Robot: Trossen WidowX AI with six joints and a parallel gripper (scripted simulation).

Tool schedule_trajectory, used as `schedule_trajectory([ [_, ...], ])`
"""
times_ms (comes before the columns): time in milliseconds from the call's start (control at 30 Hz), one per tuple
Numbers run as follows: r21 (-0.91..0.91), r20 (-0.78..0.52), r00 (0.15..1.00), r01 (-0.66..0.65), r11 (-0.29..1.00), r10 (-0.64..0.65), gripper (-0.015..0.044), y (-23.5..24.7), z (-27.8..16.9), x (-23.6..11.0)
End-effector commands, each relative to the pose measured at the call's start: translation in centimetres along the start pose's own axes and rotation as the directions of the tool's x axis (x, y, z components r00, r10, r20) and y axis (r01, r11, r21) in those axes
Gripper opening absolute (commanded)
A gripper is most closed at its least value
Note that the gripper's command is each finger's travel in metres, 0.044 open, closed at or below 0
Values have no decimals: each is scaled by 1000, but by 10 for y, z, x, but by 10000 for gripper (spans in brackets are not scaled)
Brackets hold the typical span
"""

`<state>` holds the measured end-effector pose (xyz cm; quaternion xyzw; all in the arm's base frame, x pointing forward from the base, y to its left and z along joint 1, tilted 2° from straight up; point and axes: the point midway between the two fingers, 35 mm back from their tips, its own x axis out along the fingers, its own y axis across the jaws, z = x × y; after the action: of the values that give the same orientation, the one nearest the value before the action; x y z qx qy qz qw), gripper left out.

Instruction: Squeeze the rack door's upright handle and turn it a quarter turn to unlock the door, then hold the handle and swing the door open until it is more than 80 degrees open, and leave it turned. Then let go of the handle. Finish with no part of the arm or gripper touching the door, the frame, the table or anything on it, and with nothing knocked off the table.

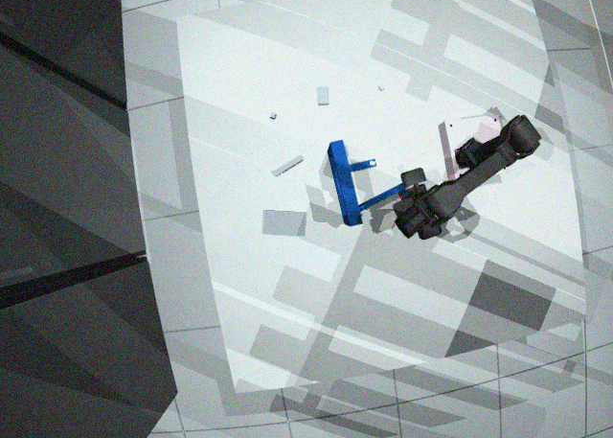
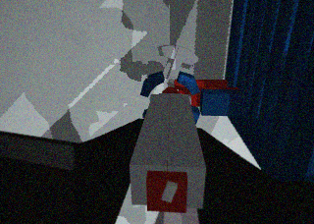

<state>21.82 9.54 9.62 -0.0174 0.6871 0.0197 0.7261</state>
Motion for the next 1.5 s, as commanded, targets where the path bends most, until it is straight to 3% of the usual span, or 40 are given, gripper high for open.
schedule_trajectory([
  [0, 67, 0, 1000, 5, 998, -5, 20, 7, 2, 0],
  [433, 243, 1, 1000, 1, 970, -2, 20, 35, 9, 0],
  [933, 252, 1, 1000, 1, 968, -2, 20, 36, 10, 0],
  [1267, 252, 1, 1000, 1, 968, -2, 282, 36, 10, 0],
  [1467, 252, 1, 1000, 1, 968, -2, 292, 37, 10, -5],
])
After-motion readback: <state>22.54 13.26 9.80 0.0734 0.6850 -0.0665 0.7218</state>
